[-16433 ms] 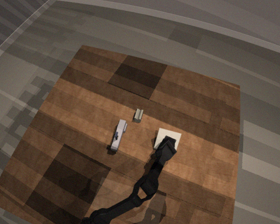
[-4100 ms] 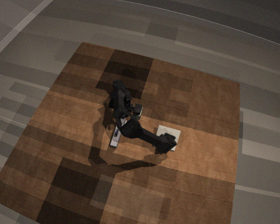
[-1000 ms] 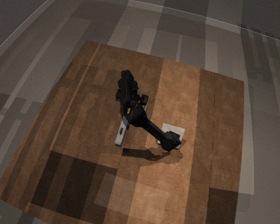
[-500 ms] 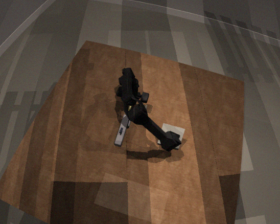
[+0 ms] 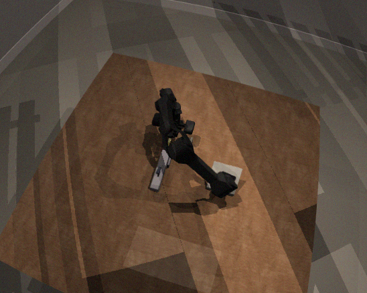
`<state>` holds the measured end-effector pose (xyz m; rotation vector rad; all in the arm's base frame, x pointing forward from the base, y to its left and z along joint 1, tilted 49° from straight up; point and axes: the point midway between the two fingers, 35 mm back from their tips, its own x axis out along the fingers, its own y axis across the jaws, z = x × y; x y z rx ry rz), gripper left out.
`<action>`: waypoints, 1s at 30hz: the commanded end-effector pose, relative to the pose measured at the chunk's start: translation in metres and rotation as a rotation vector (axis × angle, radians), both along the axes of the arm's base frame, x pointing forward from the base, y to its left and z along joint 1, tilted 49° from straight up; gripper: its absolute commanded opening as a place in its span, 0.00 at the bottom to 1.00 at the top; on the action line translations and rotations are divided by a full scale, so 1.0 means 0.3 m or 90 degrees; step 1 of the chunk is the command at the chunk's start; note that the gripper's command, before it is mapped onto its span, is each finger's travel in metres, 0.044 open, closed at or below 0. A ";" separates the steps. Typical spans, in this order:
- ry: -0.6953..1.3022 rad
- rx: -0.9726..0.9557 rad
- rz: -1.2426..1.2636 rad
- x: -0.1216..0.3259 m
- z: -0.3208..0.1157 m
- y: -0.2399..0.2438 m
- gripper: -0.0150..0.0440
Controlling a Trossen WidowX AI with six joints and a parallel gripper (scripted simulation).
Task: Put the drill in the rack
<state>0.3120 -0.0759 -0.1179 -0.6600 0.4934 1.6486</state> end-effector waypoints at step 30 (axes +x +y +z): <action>-0.001 -0.003 0.001 0.008 0.044 -0.027 0.25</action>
